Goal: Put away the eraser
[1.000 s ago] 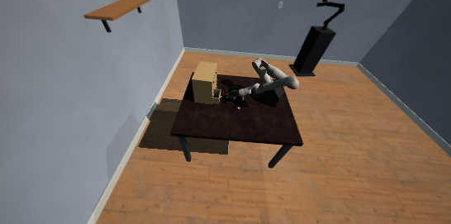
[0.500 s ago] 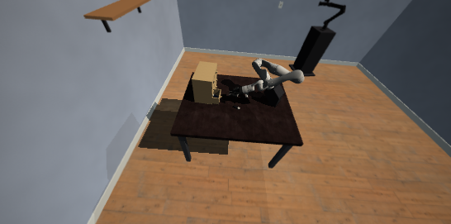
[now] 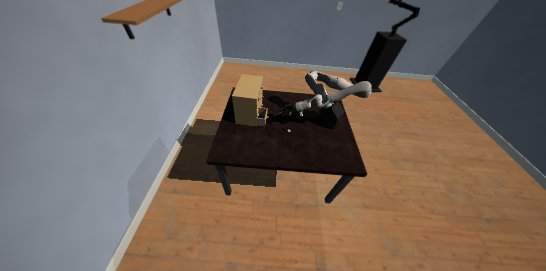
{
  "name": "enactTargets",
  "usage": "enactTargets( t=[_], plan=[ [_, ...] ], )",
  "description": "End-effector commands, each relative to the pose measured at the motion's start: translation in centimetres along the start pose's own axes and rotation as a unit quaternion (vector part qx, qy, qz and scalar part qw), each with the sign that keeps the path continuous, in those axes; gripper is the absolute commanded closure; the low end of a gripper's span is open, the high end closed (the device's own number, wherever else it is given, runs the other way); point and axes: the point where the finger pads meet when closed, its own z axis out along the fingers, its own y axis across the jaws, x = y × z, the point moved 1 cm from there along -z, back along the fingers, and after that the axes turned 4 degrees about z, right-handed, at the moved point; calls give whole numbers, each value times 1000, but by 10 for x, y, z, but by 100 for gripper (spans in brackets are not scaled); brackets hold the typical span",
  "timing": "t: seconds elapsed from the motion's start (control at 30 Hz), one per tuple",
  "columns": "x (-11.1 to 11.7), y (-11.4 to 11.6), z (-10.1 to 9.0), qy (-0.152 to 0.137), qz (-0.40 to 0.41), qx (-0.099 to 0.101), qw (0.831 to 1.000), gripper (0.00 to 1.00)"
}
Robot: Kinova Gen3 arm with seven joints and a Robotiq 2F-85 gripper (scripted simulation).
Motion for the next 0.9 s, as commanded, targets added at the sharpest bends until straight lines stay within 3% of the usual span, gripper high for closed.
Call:
enactTargets(
  t=[0.0,0.43,0.7,0.87],
  plan=[
    [-3,4,-3,-3,2,-6,1000,67],
    [-4,4,-6,6,2,-5,1000,67],
    [-7,4,-12,34,1,-3,999,67],
    [-12,4,-22,79,1,0,997,67]
  ],
)
